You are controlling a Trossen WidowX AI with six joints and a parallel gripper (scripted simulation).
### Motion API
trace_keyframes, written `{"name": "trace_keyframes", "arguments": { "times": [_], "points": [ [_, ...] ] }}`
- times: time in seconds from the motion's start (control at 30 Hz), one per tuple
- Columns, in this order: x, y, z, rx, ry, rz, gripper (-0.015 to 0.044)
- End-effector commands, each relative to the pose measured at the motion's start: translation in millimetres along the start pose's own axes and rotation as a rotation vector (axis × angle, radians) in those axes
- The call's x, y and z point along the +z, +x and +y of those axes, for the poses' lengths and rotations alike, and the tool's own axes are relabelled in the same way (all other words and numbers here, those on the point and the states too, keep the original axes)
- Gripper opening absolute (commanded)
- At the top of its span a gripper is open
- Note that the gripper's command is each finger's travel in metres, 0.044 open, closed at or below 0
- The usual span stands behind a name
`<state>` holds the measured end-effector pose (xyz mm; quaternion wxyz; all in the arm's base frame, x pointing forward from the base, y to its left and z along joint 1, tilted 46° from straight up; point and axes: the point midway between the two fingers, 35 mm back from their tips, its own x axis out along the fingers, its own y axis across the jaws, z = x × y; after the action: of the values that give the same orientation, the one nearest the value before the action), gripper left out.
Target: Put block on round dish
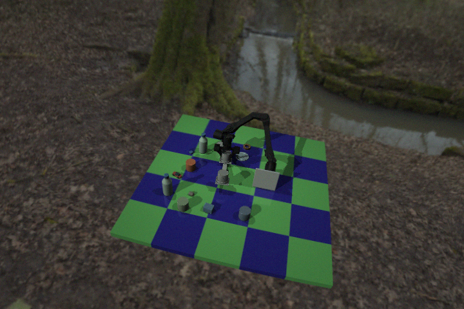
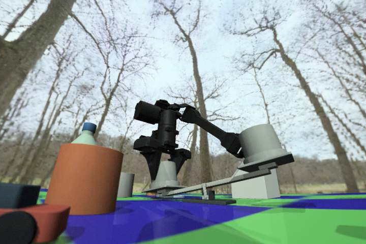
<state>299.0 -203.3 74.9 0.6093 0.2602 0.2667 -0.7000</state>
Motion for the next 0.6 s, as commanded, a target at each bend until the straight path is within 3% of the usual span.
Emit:
{"name": "trace_keyframes", "arguments": {
  "times": [0.0,0.27,0.57],
  "points": [
    [-1,0,1,0.002,-0.005,0.004,0.0222],
    [-1,-9,3,0.003,-0.004,0.007,0.0012],
    [-2,-20,5,0.003,-0.004,0.01,0.0]
  ]
}}
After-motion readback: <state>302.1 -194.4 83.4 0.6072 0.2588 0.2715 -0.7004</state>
